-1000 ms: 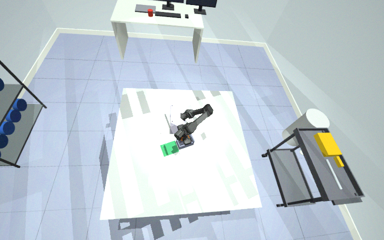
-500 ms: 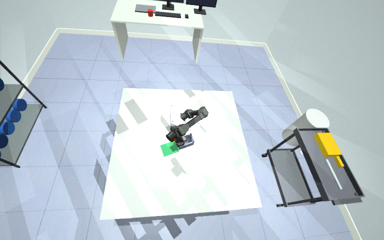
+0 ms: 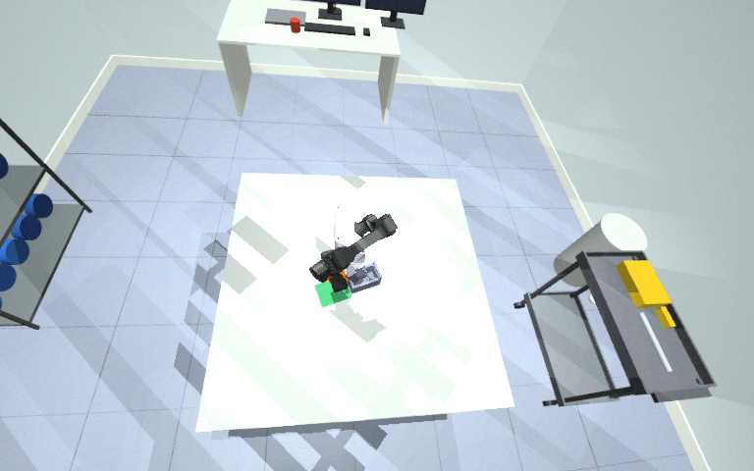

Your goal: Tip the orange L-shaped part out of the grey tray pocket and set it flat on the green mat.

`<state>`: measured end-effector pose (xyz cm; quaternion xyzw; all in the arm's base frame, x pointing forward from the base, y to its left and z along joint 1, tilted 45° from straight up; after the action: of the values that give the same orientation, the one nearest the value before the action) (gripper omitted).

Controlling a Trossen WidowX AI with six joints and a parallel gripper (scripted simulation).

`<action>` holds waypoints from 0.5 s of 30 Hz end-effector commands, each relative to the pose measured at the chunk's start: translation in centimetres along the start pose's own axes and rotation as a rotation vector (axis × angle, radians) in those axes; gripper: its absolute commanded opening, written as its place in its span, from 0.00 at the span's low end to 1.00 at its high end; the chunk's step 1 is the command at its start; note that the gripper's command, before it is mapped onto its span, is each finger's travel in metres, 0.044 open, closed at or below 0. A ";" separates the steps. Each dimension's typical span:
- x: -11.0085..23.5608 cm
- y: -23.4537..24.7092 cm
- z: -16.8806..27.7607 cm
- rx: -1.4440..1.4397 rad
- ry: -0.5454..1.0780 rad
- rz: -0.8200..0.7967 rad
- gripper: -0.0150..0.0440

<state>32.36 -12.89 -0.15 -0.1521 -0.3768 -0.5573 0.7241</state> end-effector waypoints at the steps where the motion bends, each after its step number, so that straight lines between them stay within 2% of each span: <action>1: 0.0 -0.1 -1.7 0.002 -0.001 0.004 0.25; 15: -1.1 -0.1 -1.9 0.002 -0.001 0.004 0.25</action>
<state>33.01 -13.84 -1.72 -0.1515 -0.3815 -0.5555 0.7231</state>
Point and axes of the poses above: the point midway between the two fingers, 35 mm back from their tips, its own x axis back along the fingers, its own y axis across the jaws, z = x × y, the point moved 3 cm from there along x, back along the fingers, and after that the axes turned 4 degrees about -x, right-handed, at the moved point
